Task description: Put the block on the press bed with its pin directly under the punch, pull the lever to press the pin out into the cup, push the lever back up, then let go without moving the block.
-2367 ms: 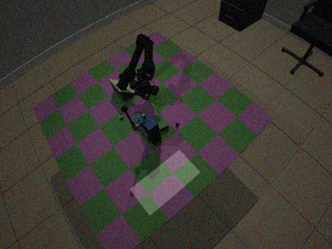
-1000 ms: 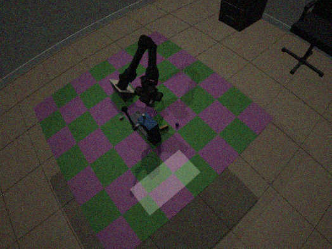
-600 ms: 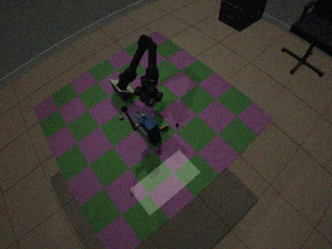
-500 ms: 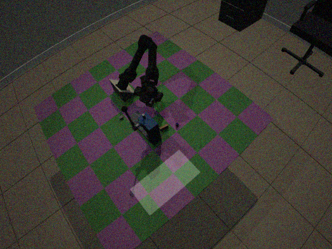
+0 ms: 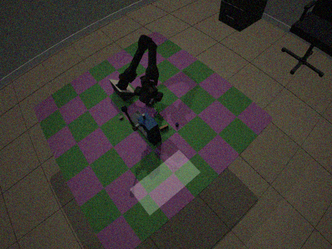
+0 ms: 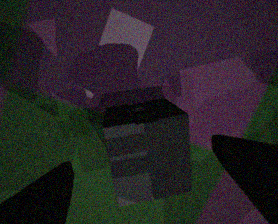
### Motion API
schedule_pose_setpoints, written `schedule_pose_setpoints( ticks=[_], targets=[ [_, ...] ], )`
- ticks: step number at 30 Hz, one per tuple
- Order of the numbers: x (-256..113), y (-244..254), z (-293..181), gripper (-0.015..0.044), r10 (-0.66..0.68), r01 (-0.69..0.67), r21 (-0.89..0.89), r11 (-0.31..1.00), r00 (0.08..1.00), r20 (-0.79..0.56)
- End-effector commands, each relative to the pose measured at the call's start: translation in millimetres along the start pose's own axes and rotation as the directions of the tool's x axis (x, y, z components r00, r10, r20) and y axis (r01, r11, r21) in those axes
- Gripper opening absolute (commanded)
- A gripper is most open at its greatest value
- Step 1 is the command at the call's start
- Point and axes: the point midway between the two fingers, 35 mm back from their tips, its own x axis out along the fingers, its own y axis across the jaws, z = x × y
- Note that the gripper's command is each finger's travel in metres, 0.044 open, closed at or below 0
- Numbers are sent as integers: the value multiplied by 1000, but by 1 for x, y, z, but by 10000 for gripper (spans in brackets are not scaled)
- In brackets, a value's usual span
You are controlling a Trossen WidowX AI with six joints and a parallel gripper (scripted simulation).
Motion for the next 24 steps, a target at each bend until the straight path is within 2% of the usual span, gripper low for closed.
schedule_pose_setpoints(
  ticks=[1,8,14,19,22,24],
  targets=[
    [0,1,0,440,4,-4,2,1000,1000,-2],
    [-2,1,0,440,4,-4,3,1000,1000,-1],
    [-58,-1,-1,440,4,-4,3,1000,1000,-5],
    [-60,-1,-2,440,4,-4,-14,1000,1000,-6],
    [-59,-1,-1,440,4,-5,-239,971,1000,-5],
    [-58,-1,-1,440,4,-5,-425,905,1000,-5]
  ],
)
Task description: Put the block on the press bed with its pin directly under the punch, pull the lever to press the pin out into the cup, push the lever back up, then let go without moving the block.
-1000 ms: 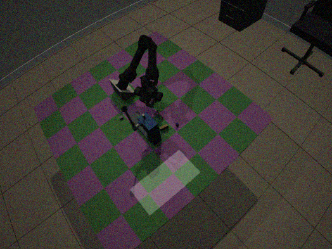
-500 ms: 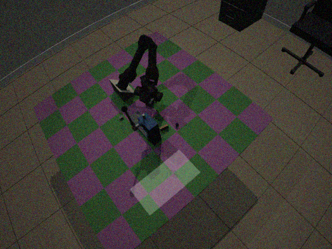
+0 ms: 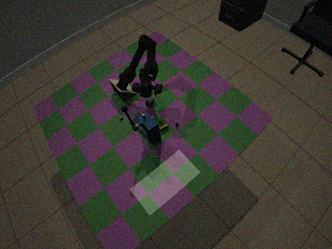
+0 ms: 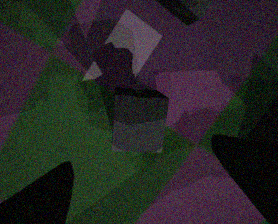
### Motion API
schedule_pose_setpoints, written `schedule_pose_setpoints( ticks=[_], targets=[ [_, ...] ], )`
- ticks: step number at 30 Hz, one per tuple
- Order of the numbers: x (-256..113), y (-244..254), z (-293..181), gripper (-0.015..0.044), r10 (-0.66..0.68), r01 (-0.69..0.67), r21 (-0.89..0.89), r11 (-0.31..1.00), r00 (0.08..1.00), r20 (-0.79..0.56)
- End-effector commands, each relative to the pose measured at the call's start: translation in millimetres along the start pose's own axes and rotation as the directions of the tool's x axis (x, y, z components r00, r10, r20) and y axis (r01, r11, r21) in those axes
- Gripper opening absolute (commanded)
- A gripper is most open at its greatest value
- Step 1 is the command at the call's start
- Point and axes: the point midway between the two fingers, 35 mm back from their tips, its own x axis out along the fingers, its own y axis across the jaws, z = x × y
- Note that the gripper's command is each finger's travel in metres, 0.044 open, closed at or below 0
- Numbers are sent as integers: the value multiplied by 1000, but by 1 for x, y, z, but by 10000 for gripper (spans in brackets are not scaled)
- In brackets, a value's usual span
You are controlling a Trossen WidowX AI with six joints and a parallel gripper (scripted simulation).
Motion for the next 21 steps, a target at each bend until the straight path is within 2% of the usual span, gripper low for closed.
schedule_pose_setpoints(
  ticks=[1,6,11,15,21],
  targets=[
    [0,-1,0,440,-4,4,-313,950,1000,1],
    [3,-1,1,440,-4,4,-727,687,1000,2],
    [6,-2,1,440,-5,3,-966,258,1000,2],
    [8,-2,2,440,-5,2,-991,-136,1000,3],
    [11,-2,2,440,-5,1,-872,-490,1000,4]
  ],
)
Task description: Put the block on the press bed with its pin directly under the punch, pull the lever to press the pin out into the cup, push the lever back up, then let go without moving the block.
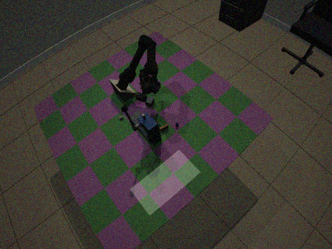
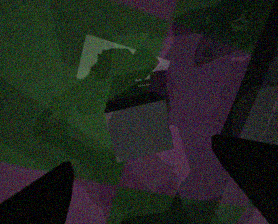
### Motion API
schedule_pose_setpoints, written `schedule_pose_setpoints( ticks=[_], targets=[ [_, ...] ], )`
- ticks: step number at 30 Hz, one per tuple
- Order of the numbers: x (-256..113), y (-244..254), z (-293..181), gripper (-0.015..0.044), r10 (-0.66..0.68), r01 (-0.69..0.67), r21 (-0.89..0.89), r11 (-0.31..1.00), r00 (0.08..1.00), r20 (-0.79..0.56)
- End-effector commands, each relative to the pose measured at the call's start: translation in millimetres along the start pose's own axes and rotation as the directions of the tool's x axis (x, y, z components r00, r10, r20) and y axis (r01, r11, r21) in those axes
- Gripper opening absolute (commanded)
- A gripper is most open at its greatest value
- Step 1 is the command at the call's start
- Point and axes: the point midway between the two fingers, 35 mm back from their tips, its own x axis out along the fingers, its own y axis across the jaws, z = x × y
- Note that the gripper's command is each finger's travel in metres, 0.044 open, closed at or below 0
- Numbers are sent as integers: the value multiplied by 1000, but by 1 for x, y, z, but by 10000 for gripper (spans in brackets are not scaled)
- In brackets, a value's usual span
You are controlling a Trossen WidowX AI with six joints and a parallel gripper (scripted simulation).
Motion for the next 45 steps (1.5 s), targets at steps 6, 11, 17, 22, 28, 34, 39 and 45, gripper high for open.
schedule_pose_setpoints(
  ticks=[6,11,17,22,28,34,39,45],
  targets=[
    [7,-2,0,440,-5,3,-923,385,1000,1],
    [9,-2,0,440,-5,1,-996,90,1000,1],
    [9,-3,-1,440,-5,1,-1000,3,1000,1],
    [9,-3,-1,440,-5,1,-1000,3,1000,1],
    [9,-3,-1,440,-5,1,-1000,3,1000,1],
    [21,-2,0,440,-5,1,-999,-55,1000,1],
    [24,-2,0,440,-5,1,-997,-71,1000,2],
    [33,-3,0,440,-6,1,-997,-71,1000,1]
  ],
)
